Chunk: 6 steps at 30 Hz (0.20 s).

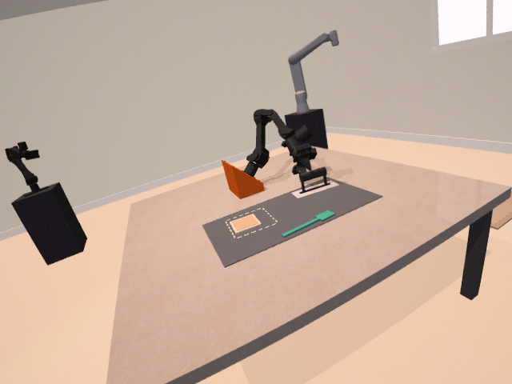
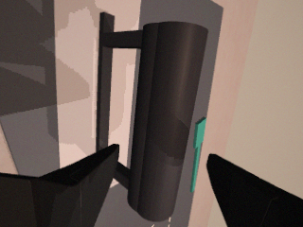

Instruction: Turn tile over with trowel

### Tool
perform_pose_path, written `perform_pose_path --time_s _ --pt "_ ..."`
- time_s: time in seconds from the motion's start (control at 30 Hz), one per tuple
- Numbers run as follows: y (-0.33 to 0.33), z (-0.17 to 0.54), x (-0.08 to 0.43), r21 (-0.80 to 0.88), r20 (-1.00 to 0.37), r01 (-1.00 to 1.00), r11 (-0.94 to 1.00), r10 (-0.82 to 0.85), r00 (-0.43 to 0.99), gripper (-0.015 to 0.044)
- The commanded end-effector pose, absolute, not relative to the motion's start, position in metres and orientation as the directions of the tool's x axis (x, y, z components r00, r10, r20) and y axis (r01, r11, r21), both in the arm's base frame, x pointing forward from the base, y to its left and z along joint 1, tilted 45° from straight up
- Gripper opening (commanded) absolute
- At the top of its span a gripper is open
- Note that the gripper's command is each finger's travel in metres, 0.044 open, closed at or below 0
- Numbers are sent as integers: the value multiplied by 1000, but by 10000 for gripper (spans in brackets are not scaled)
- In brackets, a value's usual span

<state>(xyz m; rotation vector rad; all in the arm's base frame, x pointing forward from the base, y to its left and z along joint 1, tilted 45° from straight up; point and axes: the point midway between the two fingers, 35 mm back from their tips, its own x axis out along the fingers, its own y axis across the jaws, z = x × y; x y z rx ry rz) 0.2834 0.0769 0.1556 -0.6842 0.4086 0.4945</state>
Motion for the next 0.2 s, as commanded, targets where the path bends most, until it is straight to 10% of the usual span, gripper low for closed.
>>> perform_pose_path --time_s 0.0,0.17 --pt "74 164 273 -503 -499 -553 664 299 813 300" --pt "70 169 262 -504 -499 -553 663 299 813 300"
